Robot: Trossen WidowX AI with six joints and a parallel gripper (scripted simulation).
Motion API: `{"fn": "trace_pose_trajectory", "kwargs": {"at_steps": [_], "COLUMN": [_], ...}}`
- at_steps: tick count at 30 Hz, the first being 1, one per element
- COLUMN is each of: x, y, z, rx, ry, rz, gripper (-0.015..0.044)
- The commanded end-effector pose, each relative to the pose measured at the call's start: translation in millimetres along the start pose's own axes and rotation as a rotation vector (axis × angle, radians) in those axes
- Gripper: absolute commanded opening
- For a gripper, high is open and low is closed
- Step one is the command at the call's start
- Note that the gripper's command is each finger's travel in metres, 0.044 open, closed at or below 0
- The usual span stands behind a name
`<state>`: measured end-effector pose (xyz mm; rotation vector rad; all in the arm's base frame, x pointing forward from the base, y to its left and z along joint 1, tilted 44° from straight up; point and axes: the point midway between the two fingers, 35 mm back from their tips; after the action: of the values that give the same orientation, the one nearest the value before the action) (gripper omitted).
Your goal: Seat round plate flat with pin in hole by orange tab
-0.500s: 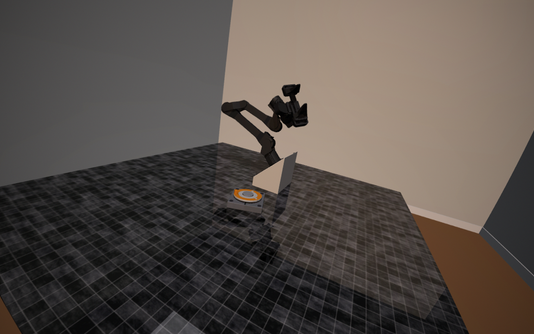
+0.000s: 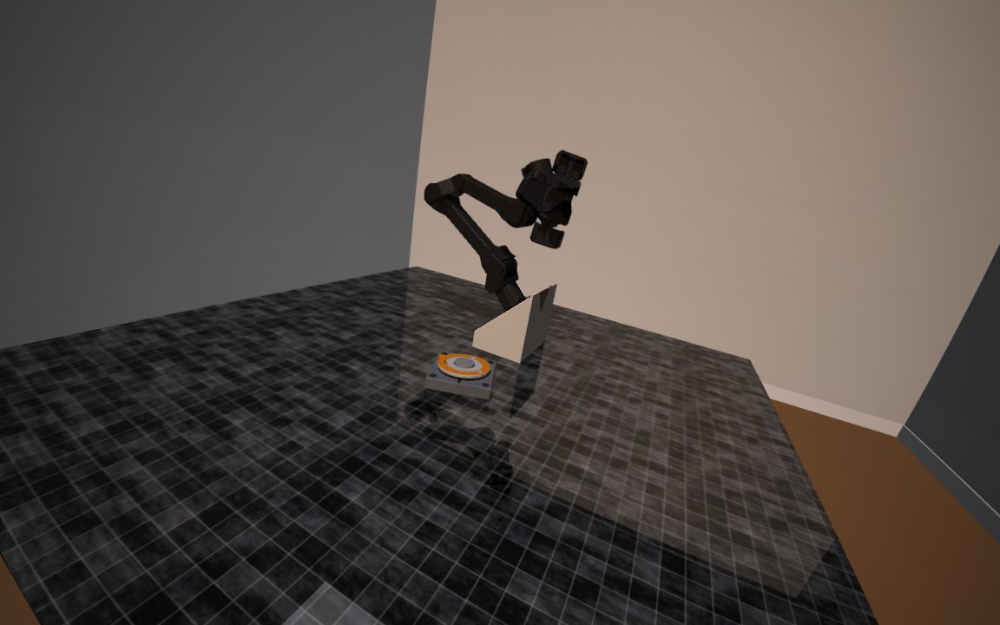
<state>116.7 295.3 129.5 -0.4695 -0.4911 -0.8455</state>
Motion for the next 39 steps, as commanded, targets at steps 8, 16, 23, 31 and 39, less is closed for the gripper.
{"fn": "trace_pose_trajectory", "kwargs": {"at_steps": [8, 16, 23, 31, 39], "x": [60, 105, 146, 190, 203], "y": [69, 70, 49, 9, -16], "z": [-101, -158, -203, -241, -250], "rx": [-0.612, -0.955, -1.25, -1.554, -1.645], "ry": [-0.487, -0.639, -0.705, -0.688, -0.656], "rz": [0.01, 0.132, 0.312, 0.603, 0.728], "gripper": [0.0, 0.0, 0.0, 0.0, 0.0]}}
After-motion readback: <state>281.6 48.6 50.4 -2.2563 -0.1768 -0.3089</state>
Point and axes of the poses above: the point midway between the two fingers, 35 mm back from their tips, its own y axis out along the fingers, its own z axis across the jaws, x = y × z, and after that the axes turned 11 degrees about y, right-handed
